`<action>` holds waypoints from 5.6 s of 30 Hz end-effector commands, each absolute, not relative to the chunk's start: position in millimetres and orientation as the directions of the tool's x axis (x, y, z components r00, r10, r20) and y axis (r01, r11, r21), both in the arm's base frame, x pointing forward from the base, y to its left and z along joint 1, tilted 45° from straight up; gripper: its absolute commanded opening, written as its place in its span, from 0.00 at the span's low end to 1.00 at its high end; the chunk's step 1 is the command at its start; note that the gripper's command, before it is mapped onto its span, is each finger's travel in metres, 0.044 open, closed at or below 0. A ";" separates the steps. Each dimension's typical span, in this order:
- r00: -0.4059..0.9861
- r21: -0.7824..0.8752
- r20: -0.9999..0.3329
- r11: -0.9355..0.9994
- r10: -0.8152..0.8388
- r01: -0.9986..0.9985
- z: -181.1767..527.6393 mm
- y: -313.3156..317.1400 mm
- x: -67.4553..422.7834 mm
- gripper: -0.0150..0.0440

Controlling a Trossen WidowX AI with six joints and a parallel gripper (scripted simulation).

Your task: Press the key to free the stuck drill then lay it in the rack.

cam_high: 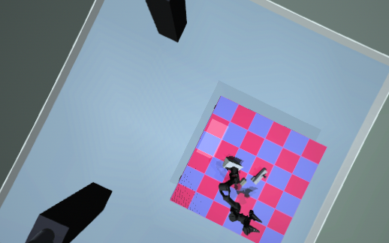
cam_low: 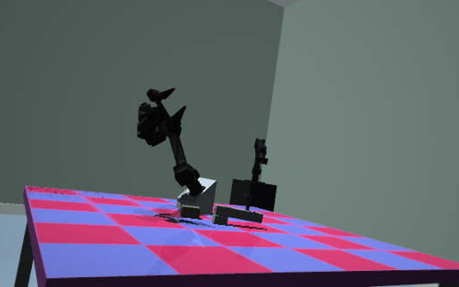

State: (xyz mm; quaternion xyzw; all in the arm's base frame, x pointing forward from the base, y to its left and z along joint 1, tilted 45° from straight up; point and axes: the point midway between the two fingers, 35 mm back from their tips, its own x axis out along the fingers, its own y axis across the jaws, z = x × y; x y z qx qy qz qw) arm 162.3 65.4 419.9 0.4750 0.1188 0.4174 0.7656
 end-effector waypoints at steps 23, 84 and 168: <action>0.810 0.960 0.274 -0.196 0.519 -0.199 408.8 18.6 318.4 0.25; 0.069 -0.643 -0.711 0.686 -0.700 0.339 16.8 99.6 313.0 0.25; 0.069 -0.644 -0.710 0.685 -0.701 0.339 -4.0 77.0 309.8 0.25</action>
